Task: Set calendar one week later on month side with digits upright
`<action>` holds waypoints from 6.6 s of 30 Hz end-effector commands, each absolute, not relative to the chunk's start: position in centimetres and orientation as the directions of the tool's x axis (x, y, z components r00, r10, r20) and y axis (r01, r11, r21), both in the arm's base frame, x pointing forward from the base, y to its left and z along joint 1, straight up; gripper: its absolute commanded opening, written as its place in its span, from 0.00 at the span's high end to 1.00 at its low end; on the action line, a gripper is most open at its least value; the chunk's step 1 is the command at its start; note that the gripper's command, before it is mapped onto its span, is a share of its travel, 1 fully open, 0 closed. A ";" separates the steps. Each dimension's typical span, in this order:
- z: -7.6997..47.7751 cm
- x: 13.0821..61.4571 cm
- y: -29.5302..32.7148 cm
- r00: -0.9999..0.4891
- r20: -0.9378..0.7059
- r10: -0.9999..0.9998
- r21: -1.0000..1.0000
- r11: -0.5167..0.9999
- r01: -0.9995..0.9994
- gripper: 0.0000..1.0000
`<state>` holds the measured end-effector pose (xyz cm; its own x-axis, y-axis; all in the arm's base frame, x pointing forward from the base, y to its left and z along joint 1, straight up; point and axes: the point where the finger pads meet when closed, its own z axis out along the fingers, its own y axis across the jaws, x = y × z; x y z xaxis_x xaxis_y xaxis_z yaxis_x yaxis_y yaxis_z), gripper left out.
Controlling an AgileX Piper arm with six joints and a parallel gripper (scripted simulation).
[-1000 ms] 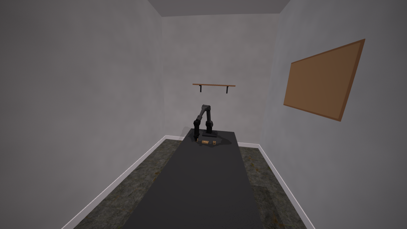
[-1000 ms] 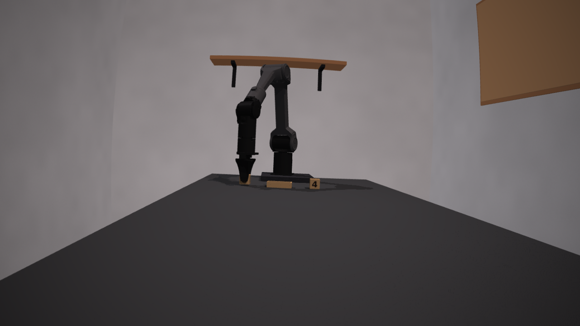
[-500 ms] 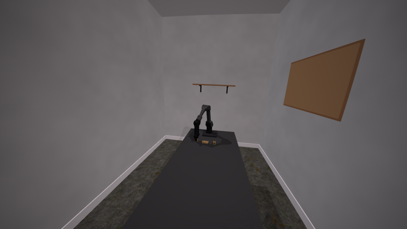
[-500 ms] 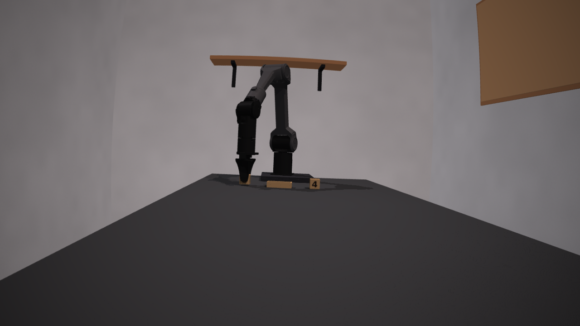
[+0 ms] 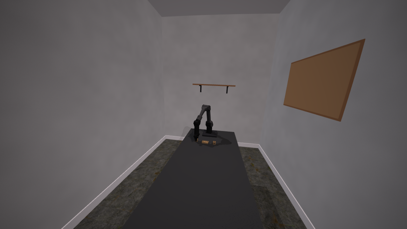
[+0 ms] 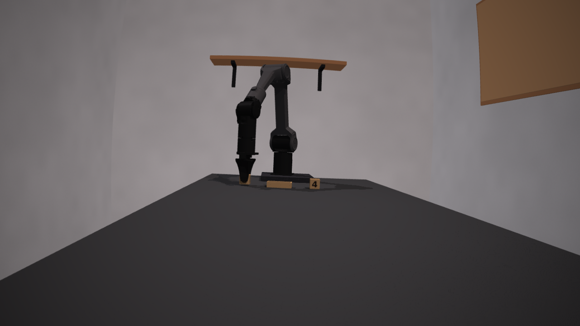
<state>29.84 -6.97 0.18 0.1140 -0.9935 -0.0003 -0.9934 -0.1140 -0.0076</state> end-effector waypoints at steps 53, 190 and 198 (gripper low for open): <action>-0.2 29.8 -6.8 0.115 -0.002 -0.993 -0.006 -0.115 -0.993 0.64; 8.7 30.3 -4.4 -0.065 -0.002 -0.998 -0.006 0.065 -0.998 0.00; 8.5 30.7 0.4 -0.398 -0.003 -0.918 -0.005 0.398 -0.918 0.00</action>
<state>30.69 -0.52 8.61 -0.3363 -0.9417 -0.0120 -0.9417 0.3364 -0.0054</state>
